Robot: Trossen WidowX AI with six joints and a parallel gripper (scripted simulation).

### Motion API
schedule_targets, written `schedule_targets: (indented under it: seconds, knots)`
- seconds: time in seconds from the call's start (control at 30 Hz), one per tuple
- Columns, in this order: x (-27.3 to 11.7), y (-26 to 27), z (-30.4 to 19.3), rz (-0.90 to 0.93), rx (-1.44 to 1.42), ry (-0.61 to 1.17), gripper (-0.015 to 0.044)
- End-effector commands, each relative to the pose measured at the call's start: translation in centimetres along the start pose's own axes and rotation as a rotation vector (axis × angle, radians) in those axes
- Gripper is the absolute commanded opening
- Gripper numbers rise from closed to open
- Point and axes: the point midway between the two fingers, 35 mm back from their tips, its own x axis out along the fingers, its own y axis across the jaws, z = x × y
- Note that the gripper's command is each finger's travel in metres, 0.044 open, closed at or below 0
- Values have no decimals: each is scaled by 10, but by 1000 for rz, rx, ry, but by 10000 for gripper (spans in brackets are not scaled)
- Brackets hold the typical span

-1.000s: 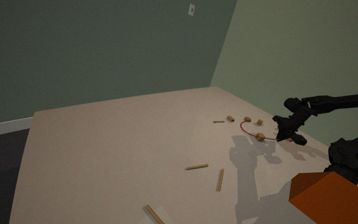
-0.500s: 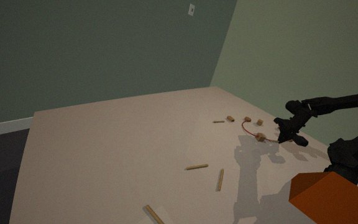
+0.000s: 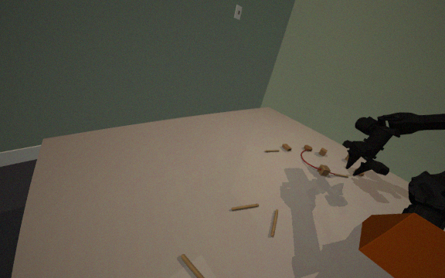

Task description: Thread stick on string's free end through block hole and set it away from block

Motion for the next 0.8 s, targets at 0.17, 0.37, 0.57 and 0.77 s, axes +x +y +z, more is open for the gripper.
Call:
schedule_targets:
  seconds: [0.17, 0.37, 0.57, 0.77]
  knots:
    - [-47, -2, -3, -30, 14, 7, 210]
    - [-42, -3, -1, -32, 9, -1, 341]
    - [-69, -2, 1, -29, 12, -1, 440]
    - [-68, -2, 2, -31, 8, -7, 440]
